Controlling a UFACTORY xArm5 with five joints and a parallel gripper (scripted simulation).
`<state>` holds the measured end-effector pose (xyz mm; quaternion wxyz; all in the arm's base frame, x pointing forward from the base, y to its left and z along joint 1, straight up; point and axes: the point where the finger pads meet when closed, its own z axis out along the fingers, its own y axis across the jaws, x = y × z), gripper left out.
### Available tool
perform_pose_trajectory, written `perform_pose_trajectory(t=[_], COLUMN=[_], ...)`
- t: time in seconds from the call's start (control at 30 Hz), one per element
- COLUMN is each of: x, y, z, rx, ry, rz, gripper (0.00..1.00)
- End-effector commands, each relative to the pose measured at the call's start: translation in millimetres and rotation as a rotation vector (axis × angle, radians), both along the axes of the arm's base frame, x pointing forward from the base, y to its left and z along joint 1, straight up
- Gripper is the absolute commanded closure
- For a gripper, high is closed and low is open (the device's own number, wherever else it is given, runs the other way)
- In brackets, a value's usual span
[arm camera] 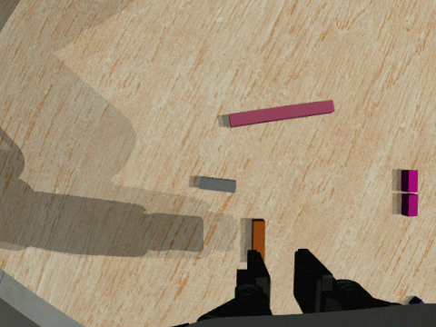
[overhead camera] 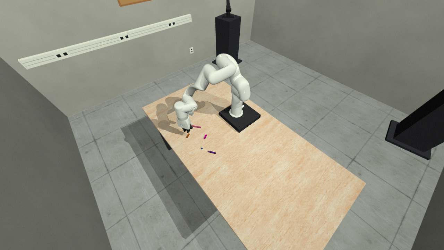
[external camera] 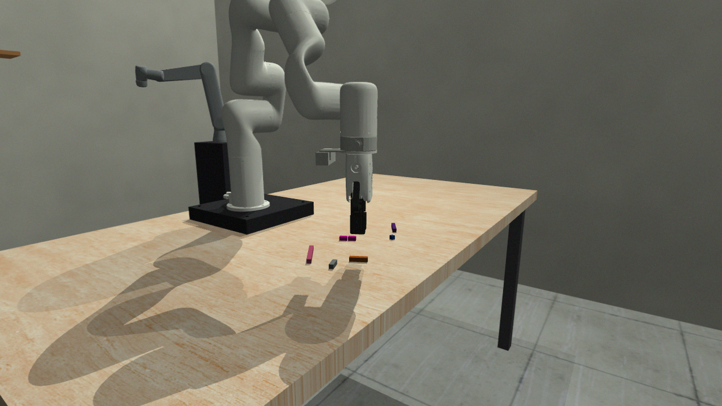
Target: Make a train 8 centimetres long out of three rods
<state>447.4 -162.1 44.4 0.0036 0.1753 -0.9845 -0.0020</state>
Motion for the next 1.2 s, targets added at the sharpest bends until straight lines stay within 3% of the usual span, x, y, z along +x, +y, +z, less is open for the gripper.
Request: perform_pose_trajectory(t=[0.0, 0.4, 1.17], x=[1, 1, 1], y=[0, -1, -1], z=[0.6, -6.7, -38.2], rx=[-0.001, -0.001, -0.001], ry=[-0.004, -0.004, -0.004], rz=[0.0, 0.0, 0.0], gripper=[0.76, 0.76, 0.76])
